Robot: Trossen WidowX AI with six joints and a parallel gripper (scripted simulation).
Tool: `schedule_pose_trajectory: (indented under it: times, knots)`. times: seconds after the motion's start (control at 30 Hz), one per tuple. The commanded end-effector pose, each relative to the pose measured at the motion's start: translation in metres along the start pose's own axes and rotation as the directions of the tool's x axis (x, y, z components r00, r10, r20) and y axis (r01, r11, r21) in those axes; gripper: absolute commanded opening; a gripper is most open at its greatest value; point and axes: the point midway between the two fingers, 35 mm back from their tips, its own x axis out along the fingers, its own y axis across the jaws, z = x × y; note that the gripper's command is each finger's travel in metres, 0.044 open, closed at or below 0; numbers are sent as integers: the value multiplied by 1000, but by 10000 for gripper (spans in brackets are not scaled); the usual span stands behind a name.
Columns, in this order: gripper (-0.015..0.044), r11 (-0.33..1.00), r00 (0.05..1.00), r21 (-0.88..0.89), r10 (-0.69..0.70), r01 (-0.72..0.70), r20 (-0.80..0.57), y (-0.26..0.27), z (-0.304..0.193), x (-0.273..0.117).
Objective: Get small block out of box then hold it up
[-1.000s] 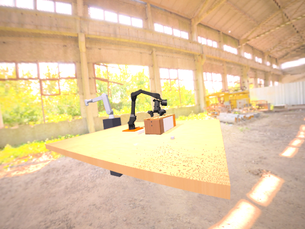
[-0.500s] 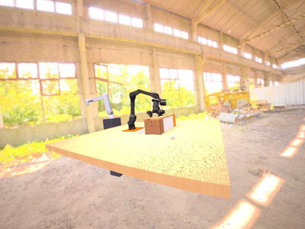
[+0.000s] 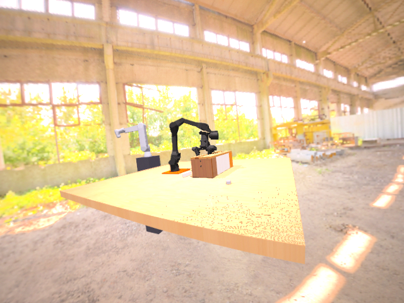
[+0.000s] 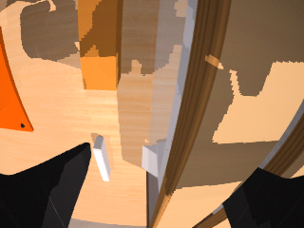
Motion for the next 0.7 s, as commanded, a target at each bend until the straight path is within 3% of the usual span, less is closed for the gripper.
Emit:
schedule_pose_trajectory:
  times: [0.0, 0.67]
  knots:
    - [400, 1000, 1000, -5, -2, 2, -5, -1, -4, 2]
    - [400, 1000, 1000, -5, -2, 2, -5, -3, -1, 1]
